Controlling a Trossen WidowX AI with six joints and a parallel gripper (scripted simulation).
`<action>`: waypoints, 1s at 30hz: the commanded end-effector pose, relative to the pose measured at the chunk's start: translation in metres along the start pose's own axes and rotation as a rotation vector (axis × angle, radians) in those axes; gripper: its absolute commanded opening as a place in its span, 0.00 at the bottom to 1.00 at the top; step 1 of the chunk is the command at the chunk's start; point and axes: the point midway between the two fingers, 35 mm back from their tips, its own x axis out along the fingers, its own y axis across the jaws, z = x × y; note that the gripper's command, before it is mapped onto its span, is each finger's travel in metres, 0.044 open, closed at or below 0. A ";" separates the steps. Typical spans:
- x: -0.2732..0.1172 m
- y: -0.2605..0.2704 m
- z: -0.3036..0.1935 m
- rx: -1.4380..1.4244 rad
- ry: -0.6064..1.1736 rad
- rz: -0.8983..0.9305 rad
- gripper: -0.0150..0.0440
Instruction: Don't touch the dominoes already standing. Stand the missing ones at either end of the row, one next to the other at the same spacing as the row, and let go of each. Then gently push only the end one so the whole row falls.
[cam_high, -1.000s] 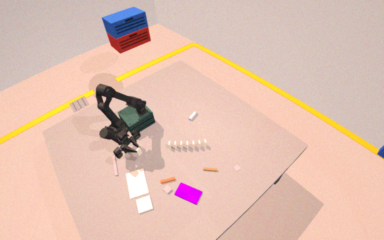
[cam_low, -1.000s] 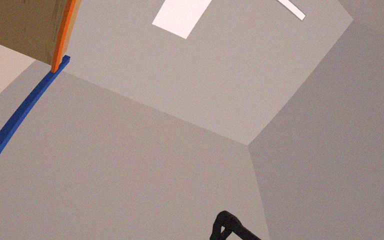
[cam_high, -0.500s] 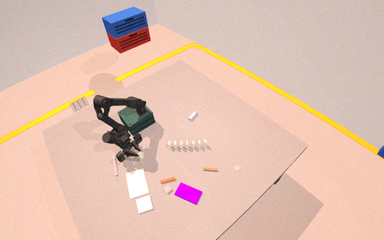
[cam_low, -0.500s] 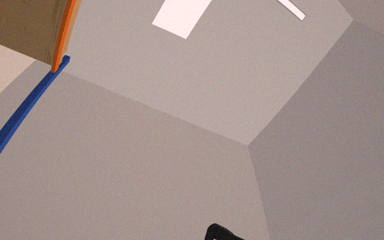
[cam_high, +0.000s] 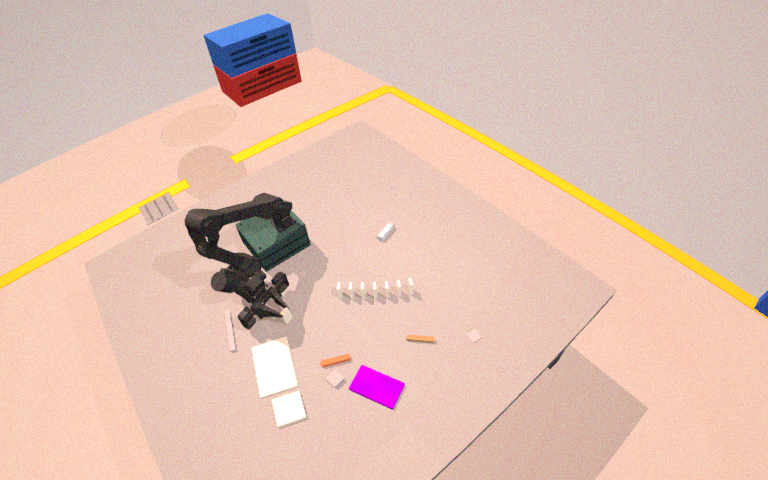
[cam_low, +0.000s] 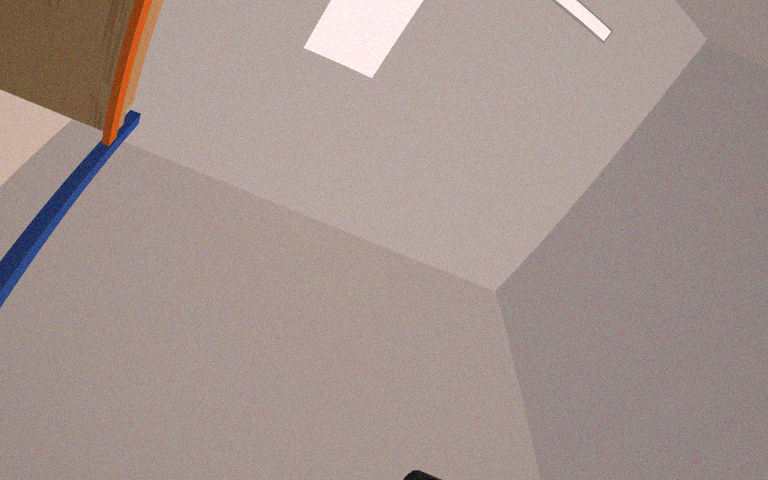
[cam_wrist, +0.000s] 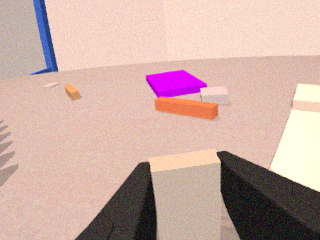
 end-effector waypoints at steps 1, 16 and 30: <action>0.000 0.000 -0.002 -0.008 -0.003 0.003 0.44; 0.000 0.000 -0.002 -0.008 -0.003 0.003 0.84; 0.000 0.000 0.046 -0.004 -0.001 0.000 1.00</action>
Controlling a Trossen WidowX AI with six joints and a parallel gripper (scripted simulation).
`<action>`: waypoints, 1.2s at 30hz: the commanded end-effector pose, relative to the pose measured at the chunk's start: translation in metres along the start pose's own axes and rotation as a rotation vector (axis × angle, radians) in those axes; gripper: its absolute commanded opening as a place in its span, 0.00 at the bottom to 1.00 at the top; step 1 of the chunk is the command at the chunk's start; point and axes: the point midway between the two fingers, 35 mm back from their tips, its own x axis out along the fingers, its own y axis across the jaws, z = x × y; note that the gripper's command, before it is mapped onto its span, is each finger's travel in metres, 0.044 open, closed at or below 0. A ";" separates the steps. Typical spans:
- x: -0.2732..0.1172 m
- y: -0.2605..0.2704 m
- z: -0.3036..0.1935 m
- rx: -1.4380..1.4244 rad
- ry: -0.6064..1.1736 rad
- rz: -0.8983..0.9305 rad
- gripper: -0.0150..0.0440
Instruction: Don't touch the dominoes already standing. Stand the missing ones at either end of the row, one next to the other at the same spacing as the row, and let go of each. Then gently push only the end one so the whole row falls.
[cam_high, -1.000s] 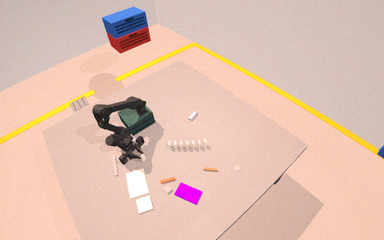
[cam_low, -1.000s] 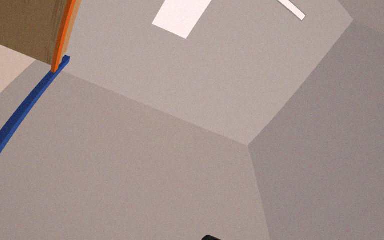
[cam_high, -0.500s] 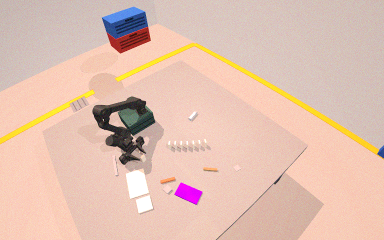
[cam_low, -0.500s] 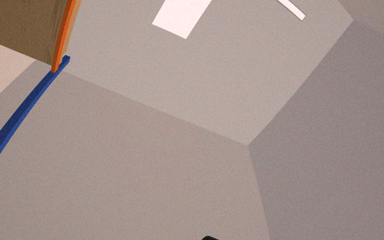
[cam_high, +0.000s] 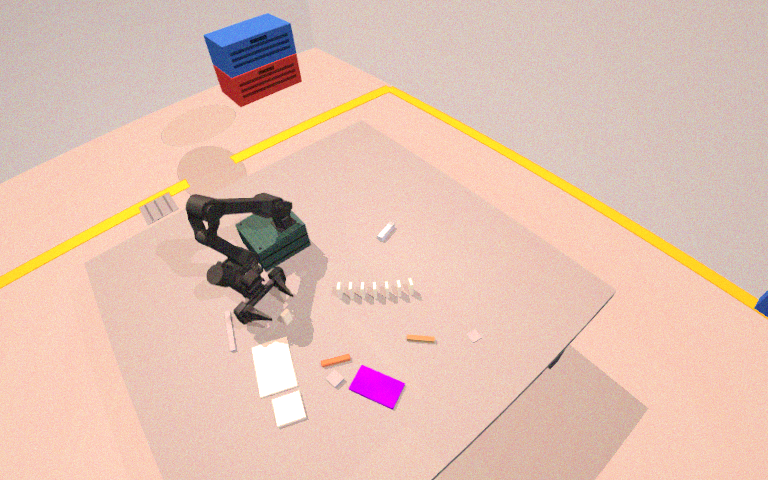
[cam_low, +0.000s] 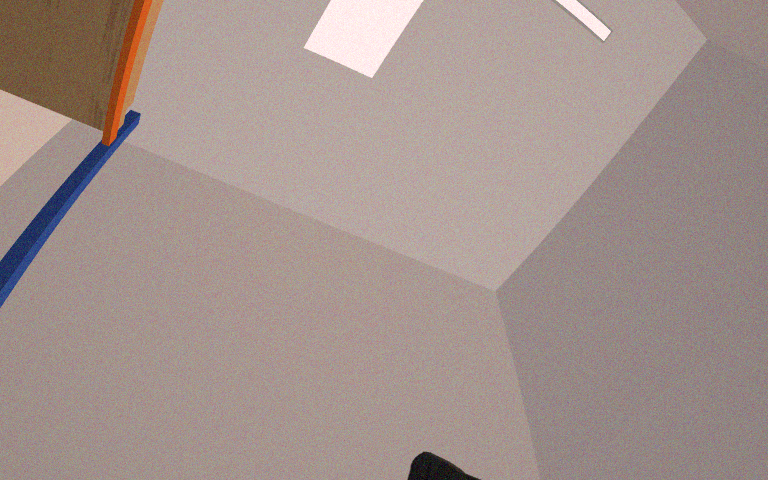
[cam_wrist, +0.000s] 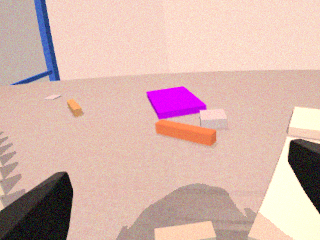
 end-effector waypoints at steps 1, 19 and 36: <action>0.000 0.002 0.018 0.006 0.003 -0.002 1.00; 0.084 -0.057 -0.009 0.211 0.739 -0.162 1.00; 0.059 -0.024 0.040 0.038 1.355 -0.097 1.00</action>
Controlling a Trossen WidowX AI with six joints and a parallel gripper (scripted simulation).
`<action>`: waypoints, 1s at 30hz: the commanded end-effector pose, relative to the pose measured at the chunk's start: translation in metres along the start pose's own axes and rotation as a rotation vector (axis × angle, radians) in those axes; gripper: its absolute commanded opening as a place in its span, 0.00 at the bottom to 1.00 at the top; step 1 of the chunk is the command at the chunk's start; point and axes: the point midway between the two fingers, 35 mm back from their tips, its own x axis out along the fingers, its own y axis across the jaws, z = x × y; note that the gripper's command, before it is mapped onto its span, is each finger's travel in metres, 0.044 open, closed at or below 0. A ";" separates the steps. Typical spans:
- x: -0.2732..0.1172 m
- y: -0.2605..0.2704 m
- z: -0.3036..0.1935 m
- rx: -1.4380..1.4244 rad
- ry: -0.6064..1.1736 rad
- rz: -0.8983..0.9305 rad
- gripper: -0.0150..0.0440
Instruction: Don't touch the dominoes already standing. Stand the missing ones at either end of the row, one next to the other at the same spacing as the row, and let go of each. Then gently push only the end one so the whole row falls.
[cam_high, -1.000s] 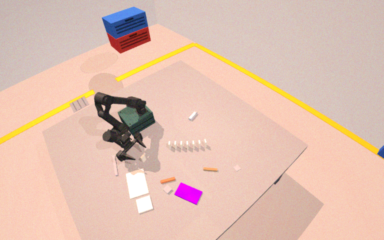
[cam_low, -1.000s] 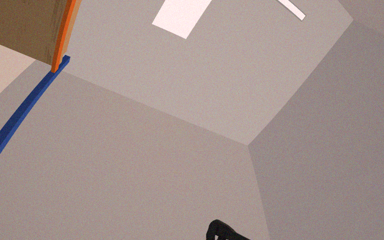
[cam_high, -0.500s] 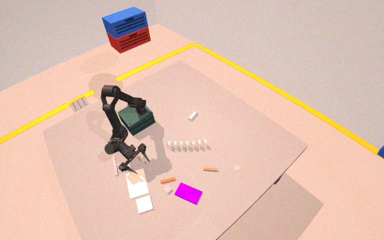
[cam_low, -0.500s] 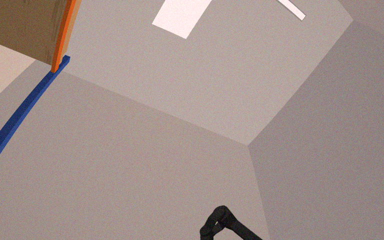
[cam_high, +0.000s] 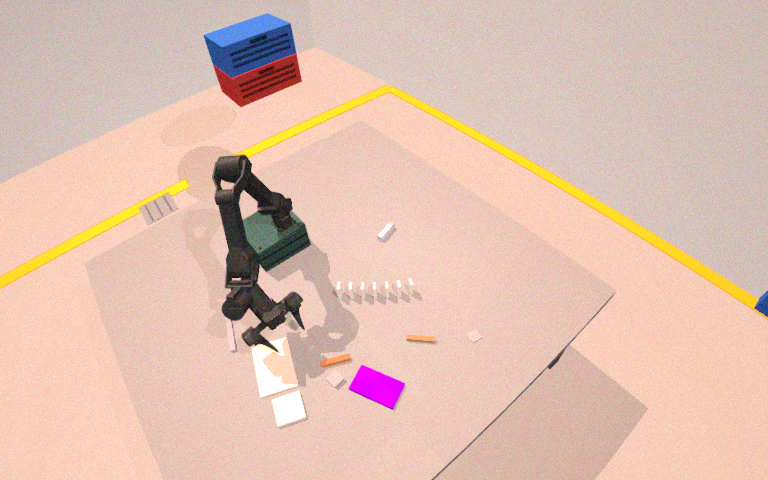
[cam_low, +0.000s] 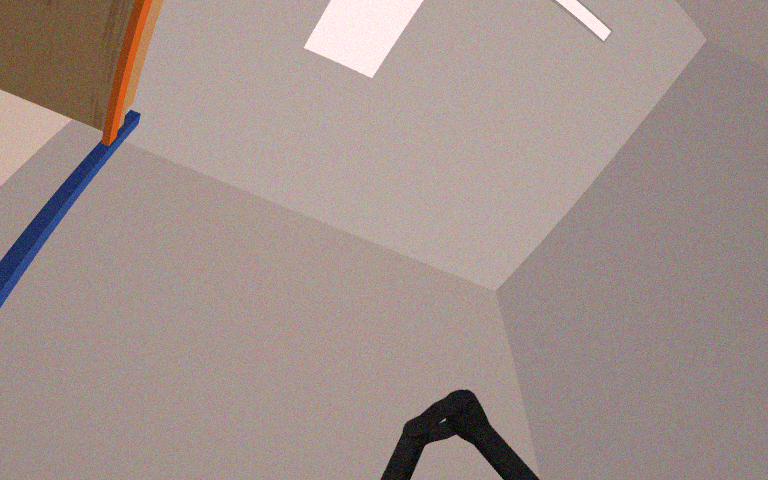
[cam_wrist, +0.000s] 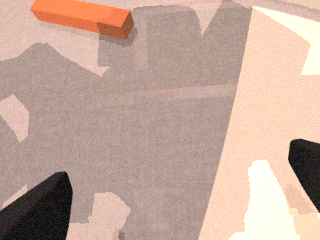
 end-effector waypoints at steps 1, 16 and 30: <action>-0.059 0.032 0.009 -0.195 0.514 -0.057 1.00; -0.091 0.050 -0.001 -0.253 0.700 -0.025 1.00; -0.046 0.043 -0.037 -0.253 0.700 -0.025 1.00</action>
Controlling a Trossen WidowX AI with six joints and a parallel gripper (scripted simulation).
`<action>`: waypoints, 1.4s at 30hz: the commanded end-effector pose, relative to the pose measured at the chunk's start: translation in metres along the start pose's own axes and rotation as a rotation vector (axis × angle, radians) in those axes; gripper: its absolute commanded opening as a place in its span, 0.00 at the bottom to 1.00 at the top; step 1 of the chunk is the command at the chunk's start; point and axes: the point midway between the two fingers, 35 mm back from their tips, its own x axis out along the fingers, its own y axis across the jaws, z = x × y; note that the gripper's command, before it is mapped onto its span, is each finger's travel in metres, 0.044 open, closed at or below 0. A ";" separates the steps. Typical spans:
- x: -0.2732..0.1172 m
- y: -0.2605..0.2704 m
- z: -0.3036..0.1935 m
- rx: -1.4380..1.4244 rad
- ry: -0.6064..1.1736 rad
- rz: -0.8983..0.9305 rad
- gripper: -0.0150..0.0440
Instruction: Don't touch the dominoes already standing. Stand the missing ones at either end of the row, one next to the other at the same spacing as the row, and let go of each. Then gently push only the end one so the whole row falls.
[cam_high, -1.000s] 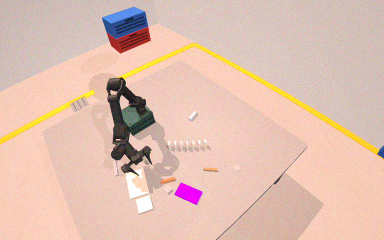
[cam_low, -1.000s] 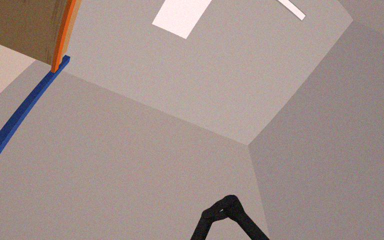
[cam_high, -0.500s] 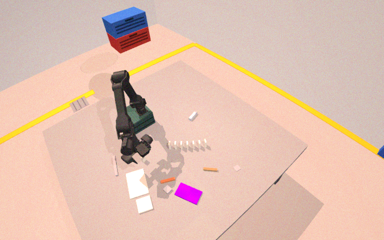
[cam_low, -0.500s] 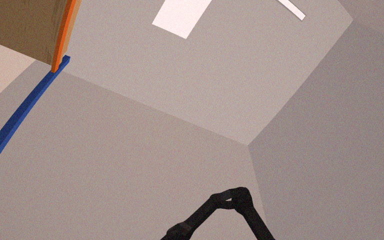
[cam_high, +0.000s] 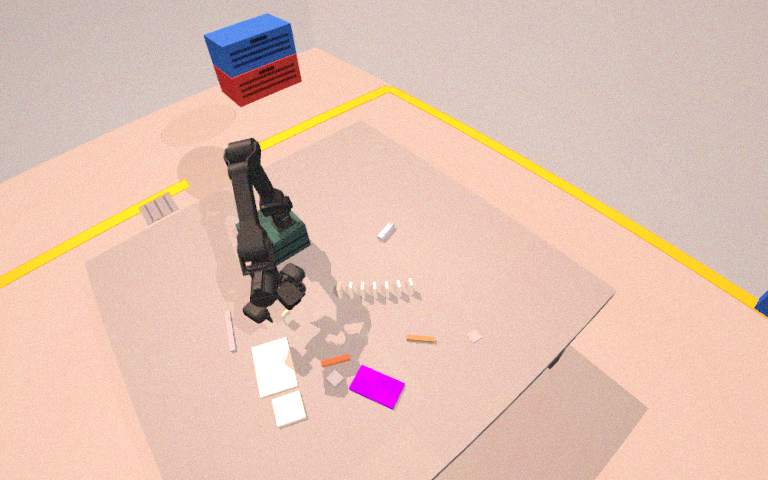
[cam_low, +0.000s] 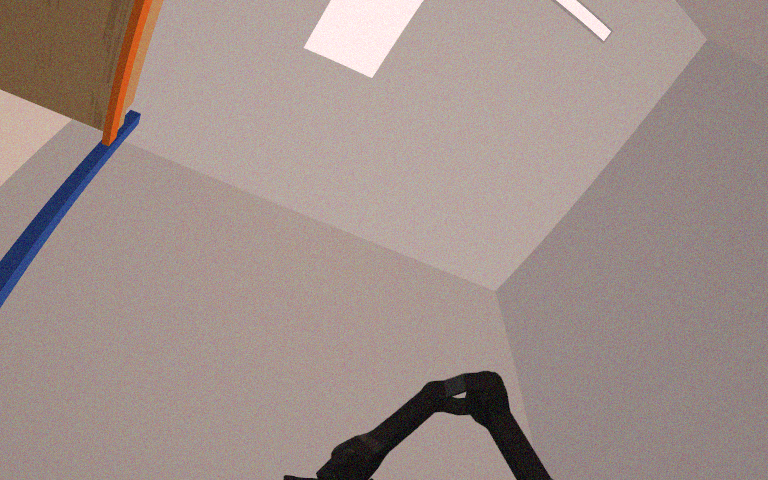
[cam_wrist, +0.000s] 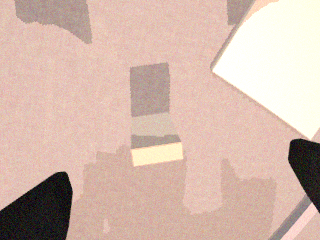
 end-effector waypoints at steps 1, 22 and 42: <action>0.038 0.007 -0.008 -0.004 0.030 0.024 1.00; 0.054 0.008 -0.009 -0.004 0.030 0.024 0.82; 0.044 0.006 -0.007 -0.004 0.030 0.024 0.44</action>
